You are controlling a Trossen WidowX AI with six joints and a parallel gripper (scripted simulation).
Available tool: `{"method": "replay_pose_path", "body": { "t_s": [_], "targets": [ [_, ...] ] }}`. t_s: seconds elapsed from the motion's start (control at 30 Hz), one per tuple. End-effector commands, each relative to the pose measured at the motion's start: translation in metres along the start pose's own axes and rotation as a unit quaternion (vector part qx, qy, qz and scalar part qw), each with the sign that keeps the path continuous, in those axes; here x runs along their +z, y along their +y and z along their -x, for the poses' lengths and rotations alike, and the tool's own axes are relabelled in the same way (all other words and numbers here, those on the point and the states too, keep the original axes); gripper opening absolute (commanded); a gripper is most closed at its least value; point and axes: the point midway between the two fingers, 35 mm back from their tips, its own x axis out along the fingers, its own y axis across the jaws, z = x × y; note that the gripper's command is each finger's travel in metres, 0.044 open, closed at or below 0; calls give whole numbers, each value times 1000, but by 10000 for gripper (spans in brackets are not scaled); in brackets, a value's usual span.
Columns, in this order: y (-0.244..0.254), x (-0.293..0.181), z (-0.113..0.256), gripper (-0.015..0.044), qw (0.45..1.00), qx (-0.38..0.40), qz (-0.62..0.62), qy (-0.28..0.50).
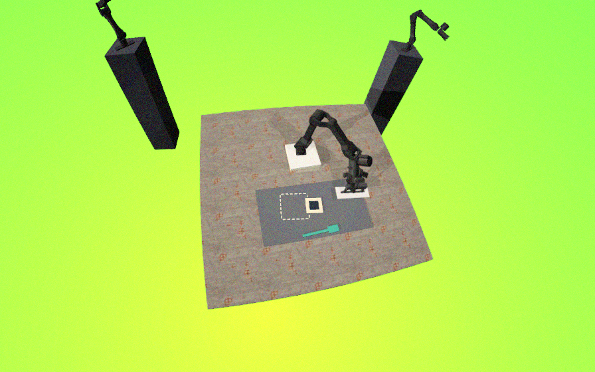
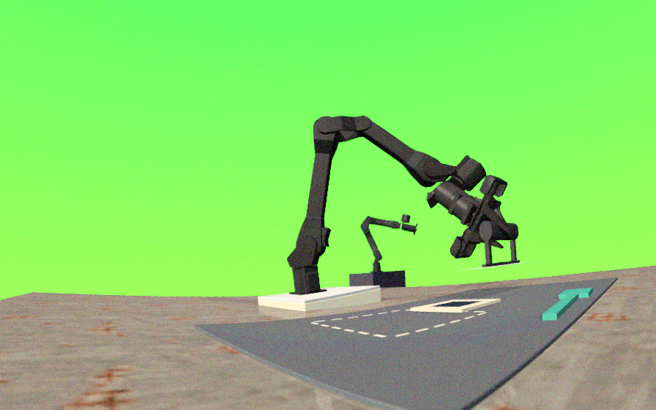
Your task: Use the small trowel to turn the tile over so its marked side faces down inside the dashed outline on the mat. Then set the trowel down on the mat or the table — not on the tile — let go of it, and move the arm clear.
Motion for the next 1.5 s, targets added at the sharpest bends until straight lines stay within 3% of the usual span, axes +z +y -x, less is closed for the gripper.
{"method": "replay_pose_path", "body": {
  "t_s": [0.0, 0.5, 1.47],
  "targets": [
    [-10, -16, -8, 0, 1000, -2, -14, -3],
    [-29, -75, -40, 0, 999, -10, -45, -19],
    [-3, -76, -68, 0, 999, -10, -45, -19]
  ]
}}
